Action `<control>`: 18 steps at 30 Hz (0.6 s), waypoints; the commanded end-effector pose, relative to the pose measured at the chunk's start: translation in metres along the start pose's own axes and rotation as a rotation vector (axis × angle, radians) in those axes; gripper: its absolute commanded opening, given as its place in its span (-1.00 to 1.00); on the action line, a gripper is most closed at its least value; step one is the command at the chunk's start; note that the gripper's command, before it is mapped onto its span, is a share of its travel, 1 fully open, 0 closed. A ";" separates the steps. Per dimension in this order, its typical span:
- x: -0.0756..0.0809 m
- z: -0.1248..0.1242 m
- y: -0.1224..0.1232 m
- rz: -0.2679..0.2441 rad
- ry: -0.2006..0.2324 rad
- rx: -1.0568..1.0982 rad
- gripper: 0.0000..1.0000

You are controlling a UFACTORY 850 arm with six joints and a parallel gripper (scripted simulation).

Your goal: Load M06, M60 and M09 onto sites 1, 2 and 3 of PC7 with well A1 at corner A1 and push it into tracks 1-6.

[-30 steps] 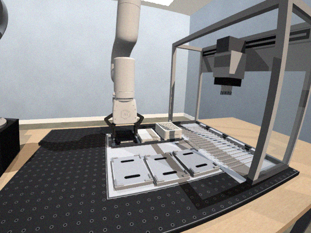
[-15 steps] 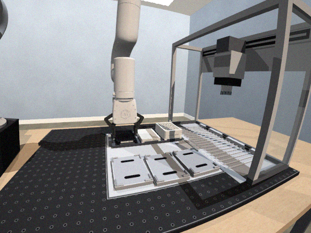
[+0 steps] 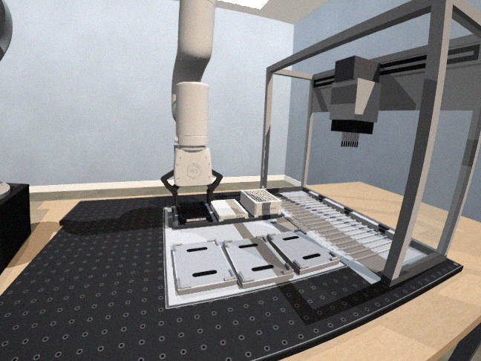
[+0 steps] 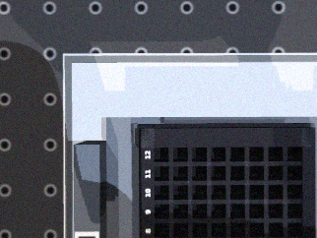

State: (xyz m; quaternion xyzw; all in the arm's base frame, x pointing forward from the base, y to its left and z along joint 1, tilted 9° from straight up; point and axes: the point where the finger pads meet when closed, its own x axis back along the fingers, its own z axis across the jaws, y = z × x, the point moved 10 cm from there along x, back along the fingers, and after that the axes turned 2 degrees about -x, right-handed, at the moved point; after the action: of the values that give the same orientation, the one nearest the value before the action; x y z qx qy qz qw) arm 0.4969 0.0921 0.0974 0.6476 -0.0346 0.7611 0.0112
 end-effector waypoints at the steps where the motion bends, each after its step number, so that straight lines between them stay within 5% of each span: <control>1: 0.006 0.000 0.000 -0.001 0.001 0.000 1.00; 18: 0.031 0.001 0.000 -0.001 0.001 0.000 1.00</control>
State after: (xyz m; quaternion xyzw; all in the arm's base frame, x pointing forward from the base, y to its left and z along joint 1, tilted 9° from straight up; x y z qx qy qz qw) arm 0.4927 0.0911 0.1237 0.6477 -0.0356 0.7610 0.0100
